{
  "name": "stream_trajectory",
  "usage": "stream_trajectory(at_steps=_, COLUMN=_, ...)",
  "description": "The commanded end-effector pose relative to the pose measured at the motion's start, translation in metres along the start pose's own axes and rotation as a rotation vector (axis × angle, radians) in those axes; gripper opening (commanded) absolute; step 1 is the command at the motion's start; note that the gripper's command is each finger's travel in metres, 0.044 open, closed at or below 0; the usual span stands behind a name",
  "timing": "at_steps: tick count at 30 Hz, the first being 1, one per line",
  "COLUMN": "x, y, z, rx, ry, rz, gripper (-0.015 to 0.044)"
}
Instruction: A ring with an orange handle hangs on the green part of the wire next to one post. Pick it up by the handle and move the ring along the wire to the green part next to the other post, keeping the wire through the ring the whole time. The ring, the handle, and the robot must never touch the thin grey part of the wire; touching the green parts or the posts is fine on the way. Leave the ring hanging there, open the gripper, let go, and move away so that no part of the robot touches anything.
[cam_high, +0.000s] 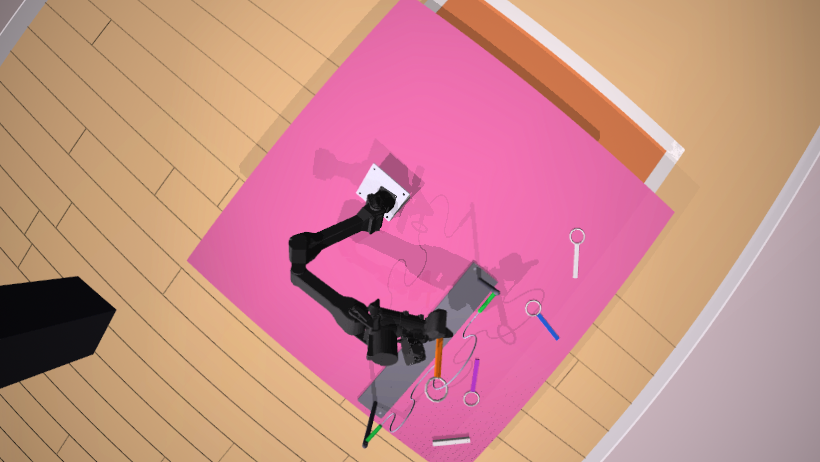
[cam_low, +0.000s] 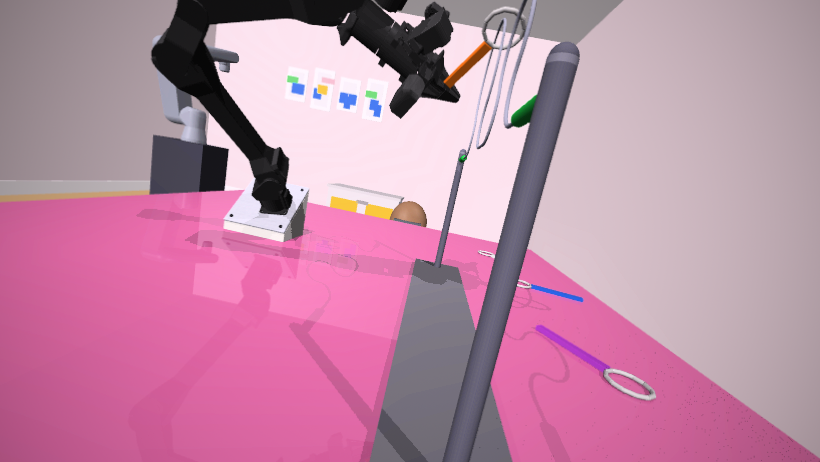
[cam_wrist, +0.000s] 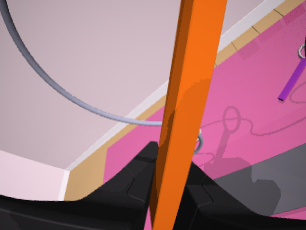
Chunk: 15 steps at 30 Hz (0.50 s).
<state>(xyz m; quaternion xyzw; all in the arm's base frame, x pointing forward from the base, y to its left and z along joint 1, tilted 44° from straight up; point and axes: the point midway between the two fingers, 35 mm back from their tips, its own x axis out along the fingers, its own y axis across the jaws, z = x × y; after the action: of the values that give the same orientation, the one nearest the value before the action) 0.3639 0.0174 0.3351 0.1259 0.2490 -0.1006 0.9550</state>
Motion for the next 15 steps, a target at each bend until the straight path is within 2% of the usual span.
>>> stream_trajectory(at_steps=1, x=0.0017, y=-0.0009, z=-0.0011, rx=-0.042, ry=0.000, rz=-0.022, gripper=-0.0150)
stream_trajectory(at_steps=15, x=0.0024, y=-0.0073, z=-0.0007, rx=-0.194, ry=-0.019, rz=-0.106, gripper=-0.0150)
